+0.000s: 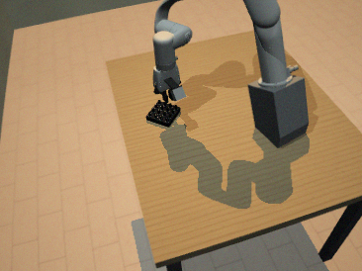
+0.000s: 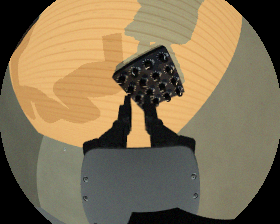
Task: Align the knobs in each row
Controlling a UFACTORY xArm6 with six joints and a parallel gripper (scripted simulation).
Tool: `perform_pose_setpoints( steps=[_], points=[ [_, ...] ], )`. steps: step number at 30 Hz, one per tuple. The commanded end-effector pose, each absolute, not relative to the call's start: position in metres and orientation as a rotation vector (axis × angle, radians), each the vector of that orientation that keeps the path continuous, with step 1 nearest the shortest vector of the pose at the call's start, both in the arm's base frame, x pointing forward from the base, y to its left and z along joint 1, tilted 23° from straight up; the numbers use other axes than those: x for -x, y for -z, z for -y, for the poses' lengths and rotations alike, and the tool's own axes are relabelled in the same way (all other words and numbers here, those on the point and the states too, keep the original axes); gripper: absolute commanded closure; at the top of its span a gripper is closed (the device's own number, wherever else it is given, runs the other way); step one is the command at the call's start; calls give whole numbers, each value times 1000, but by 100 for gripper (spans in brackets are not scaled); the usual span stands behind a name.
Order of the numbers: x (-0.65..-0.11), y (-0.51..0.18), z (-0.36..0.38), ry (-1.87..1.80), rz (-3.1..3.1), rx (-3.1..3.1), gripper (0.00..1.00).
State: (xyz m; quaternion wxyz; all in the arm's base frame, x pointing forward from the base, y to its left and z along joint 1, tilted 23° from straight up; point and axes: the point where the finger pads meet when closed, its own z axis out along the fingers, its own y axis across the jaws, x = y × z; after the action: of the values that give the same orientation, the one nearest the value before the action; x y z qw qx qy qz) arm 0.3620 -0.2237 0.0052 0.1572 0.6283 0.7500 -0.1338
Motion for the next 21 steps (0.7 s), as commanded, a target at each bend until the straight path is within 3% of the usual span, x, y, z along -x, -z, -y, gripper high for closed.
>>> perform_pose_setpoints(
  steps=[1,21],
  points=[
    [-361,-6,216,413,-2304,-1647,81],
    [-355,-4,200,483,-2587,-1251,81]
  ],
)
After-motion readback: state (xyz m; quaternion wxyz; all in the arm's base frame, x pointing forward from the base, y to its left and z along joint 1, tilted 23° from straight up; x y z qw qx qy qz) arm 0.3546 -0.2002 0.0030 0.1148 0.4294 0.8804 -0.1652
